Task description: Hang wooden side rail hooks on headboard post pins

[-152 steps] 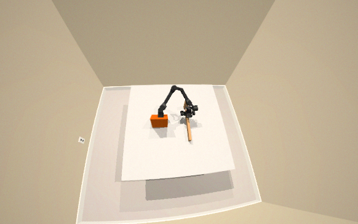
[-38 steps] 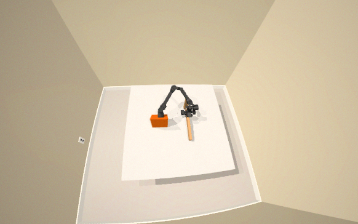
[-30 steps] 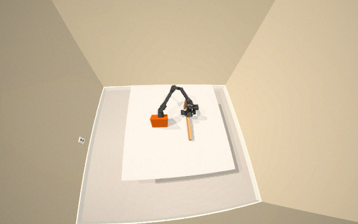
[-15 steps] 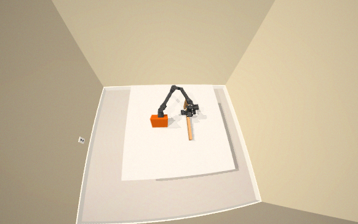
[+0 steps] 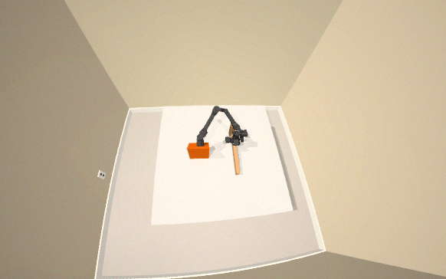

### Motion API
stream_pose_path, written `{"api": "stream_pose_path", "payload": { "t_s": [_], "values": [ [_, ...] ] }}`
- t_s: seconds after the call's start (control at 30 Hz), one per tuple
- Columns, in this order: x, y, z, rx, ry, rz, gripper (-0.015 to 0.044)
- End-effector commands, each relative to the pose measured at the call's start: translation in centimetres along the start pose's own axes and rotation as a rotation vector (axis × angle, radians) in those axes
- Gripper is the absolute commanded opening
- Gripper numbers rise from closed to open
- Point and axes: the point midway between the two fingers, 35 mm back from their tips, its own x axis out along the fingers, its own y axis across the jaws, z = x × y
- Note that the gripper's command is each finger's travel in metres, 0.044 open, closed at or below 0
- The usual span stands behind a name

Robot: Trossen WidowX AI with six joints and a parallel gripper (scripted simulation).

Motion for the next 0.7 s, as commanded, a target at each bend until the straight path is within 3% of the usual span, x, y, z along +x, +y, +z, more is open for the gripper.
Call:
{"api": "stream_pose_path", "payload": {
  "t_s": [0.0,0.67],
  "values": [
    [-0.40,0.17,-0.24,-0.003,0.002,0.012,0.0000],
    [-0.40,0.30,-0.46,-0.003,0.002,0.012,0.0000]
  ]
}}
